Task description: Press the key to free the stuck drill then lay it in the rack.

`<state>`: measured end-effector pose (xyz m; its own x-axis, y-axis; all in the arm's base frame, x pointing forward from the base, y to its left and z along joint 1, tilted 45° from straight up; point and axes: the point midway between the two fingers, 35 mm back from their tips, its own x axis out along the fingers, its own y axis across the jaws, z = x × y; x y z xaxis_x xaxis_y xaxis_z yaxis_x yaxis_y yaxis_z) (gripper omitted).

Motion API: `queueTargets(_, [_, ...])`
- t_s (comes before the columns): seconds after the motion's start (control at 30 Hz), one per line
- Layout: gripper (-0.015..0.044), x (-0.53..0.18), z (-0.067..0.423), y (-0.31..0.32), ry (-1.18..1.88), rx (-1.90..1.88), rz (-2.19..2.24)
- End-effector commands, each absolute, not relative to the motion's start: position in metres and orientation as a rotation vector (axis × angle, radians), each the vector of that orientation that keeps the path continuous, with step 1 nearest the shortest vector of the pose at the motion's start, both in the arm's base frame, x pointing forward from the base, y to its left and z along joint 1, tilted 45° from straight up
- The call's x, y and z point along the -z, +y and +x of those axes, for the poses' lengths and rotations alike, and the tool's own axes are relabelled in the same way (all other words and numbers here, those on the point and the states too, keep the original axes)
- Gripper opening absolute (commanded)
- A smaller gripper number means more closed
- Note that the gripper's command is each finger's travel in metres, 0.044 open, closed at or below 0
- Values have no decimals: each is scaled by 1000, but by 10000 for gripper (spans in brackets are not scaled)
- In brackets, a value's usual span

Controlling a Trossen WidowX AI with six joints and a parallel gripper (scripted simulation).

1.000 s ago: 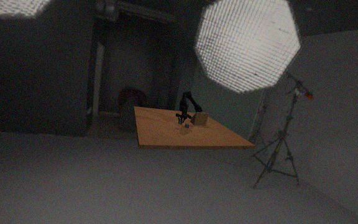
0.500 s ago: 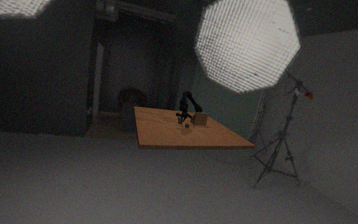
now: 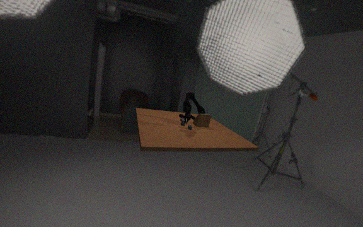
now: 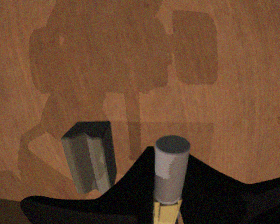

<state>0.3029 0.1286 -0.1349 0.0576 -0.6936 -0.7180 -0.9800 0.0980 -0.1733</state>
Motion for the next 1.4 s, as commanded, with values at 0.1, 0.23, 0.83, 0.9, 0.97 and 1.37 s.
queueTargets(0.1, [0,140,291,131,1703,-537,-1655])
queueTargets(0.23, [0,143,286,133,1703,-537,-1654])
queueTargets(0.83, [0,154,261,138,1704,-539,-1654])
queueTargets(0.9, [0,155,258,138,1704,-539,-1654])
queueTargets(0.97, [0,156,256,138,1704,-540,-1654])
queueTargets(1.37, [0,163,239,138,1704,-541,-1653])
